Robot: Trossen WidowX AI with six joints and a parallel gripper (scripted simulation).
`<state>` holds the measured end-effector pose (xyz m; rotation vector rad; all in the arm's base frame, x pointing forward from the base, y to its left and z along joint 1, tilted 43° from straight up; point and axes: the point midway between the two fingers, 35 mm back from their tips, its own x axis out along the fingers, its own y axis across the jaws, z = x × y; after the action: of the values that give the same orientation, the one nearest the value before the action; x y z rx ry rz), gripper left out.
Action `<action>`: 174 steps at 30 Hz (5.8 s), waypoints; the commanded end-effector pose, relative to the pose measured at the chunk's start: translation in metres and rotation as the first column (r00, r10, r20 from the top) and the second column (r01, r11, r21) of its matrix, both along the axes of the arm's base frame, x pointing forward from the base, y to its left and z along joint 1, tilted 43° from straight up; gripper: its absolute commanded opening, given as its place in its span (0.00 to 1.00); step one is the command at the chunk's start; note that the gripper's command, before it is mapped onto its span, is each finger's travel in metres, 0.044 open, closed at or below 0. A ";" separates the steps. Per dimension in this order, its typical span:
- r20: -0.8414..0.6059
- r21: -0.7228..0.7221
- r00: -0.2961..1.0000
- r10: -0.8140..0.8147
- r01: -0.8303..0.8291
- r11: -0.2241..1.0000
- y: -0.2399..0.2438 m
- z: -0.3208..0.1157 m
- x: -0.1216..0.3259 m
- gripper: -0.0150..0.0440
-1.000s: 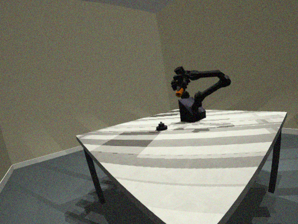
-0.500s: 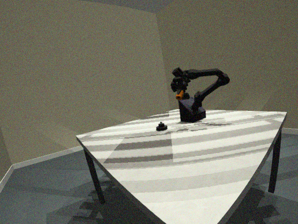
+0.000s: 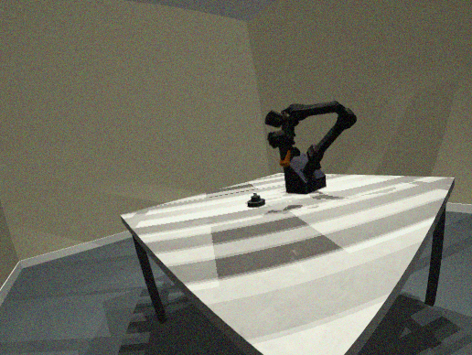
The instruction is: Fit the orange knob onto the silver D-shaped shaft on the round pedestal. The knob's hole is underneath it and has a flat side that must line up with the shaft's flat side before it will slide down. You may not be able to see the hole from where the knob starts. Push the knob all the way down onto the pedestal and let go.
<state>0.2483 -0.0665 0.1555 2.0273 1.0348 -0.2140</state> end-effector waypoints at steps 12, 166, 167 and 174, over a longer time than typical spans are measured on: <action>-0.285 -0.052 0.927 0.245 -0.271 0.961 0.022 -0.017 0.015 0.25; -0.396 -0.056 0.856 0.333 -0.385 0.921 0.114 -0.125 0.053 0.39; -0.396 -0.057 0.856 0.333 -0.384 0.921 0.113 -0.124 0.053 0.34; -0.399 -0.063 0.856 0.329 -0.383 0.921 0.097 -0.111 0.054 0.25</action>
<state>0.2987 0.0404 0.0361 1.6601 1.5929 -0.4872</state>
